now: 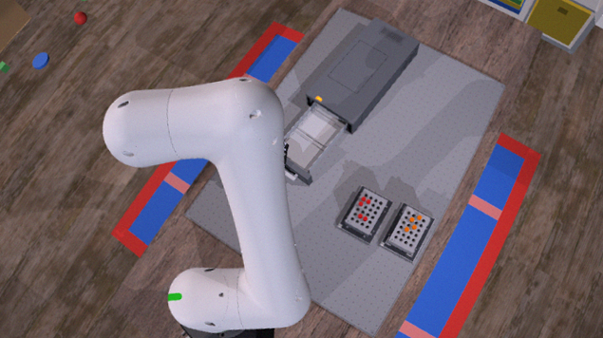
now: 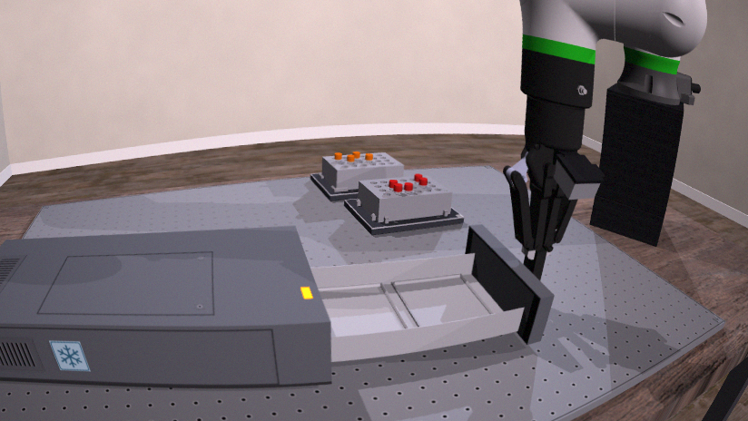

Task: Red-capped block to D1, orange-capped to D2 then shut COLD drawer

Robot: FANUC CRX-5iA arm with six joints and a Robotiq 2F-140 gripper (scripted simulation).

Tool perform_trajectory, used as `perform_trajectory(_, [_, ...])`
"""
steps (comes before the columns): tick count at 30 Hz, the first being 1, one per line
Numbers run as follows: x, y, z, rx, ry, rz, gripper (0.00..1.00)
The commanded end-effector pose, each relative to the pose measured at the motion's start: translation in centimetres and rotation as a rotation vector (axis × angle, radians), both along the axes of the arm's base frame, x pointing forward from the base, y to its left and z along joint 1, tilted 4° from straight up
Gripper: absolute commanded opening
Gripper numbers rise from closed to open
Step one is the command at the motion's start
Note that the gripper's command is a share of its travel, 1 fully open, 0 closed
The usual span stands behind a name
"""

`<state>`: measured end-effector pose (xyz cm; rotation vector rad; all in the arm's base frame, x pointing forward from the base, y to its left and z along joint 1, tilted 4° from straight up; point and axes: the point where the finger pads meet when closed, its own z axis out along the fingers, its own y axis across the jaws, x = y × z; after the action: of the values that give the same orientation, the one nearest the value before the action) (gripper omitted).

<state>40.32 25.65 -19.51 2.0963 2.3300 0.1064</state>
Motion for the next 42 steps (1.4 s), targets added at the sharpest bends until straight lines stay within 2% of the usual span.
perform_trajectory(1, [0.4,0.1,0.1,0.001,-0.001,0.0,0.1])
perform_trajectory(42, [5.0,0.6,0.3,0.001,-0.001,0.0,0.1])
